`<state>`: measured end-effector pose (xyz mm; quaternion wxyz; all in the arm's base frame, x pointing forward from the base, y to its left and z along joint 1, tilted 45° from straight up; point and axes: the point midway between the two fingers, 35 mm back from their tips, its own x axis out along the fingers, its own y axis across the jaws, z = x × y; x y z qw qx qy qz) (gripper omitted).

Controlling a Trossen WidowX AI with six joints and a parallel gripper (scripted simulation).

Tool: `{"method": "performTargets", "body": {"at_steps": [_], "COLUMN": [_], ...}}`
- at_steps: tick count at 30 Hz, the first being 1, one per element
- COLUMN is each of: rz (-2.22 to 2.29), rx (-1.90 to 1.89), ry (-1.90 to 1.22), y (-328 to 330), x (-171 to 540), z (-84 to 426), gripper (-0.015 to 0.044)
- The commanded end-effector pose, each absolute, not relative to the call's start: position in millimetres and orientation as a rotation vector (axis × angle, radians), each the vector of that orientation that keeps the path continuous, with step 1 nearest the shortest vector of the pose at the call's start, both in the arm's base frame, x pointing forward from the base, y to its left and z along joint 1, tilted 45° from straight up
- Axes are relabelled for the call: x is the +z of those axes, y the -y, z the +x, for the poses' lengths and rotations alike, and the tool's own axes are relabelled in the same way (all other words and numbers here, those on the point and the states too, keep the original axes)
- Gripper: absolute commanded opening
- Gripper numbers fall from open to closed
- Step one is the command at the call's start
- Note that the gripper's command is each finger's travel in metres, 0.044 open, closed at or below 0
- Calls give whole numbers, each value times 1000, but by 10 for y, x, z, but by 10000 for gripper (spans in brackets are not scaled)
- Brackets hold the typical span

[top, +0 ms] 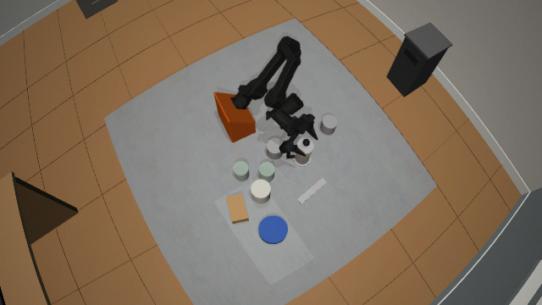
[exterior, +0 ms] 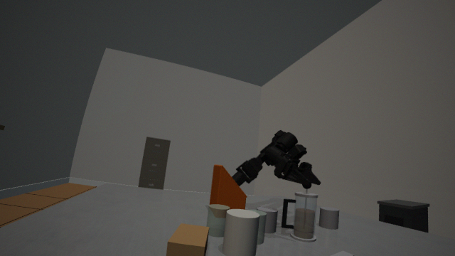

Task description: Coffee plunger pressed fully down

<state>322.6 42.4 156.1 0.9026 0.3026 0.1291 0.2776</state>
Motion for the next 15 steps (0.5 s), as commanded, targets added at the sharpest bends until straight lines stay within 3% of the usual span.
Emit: {"method": "performTargets", "body": {"at_steps": [1, 8, 15], "rz": [620, 626, 628], "rx": [572, 573, 574], "ry": [-269, -284, -284], "y": [-342, 101, 135], "x": [1619, 2042, 2077], "z": [3217, 2981, 2942], "gripper": [440, 440, 440]}}
